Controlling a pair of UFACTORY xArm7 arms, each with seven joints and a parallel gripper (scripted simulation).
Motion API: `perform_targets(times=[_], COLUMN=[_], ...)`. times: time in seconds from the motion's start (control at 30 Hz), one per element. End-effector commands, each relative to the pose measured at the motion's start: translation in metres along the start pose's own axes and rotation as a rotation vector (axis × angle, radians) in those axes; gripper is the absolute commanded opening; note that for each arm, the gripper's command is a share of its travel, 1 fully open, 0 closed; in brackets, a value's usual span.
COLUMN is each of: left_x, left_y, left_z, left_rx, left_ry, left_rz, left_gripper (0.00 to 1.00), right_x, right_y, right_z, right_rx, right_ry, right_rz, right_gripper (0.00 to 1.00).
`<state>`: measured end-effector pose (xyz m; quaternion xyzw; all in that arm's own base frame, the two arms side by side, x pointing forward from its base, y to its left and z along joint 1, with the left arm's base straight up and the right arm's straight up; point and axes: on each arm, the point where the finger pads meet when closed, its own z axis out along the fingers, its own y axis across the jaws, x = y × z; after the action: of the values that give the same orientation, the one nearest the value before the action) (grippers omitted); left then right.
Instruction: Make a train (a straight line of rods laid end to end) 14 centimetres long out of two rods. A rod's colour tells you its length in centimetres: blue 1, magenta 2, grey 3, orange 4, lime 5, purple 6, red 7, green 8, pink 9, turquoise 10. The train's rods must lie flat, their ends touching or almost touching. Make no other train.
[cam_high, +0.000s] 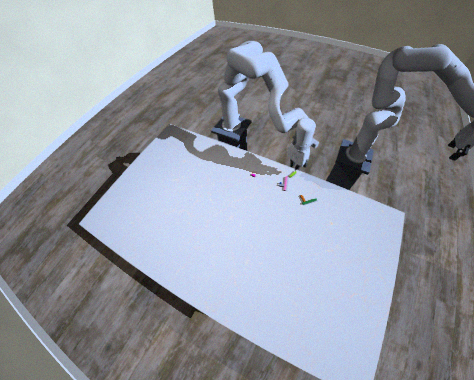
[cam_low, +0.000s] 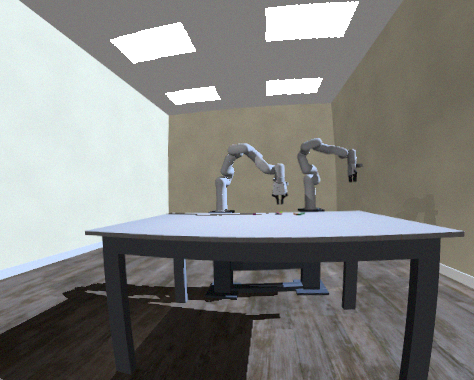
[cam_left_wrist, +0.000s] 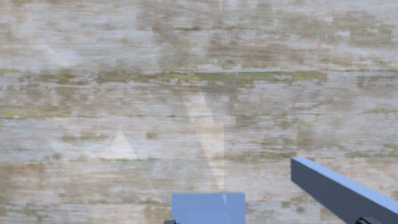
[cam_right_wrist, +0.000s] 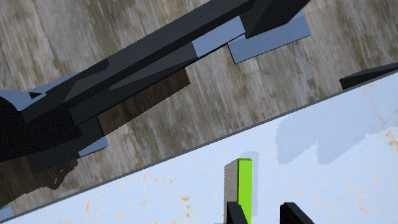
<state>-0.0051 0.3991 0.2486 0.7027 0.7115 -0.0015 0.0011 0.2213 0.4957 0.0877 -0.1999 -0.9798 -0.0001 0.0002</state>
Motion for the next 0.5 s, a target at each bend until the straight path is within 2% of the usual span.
perform_targets(times=[0.0, 0.47], left_x=[0.001, 0.001], left_y=[0.0, 0.0], left_z=[-0.001, -0.001], left_rx=[-0.001, -0.001], left_ry=[0.004, 0.004], left_rz=[0.0, 0.0], left_gripper=[1.0, 1.0], right_x=[0.0, 0.0], right_y=[0.002, 0.002], right_z=[-0.001, 0.01], right_rx=[-0.006, -0.006], right_ry=[0.0, 0.0], right_rz=[0.003, 0.008], right_gripper=[0.26, 0.26])
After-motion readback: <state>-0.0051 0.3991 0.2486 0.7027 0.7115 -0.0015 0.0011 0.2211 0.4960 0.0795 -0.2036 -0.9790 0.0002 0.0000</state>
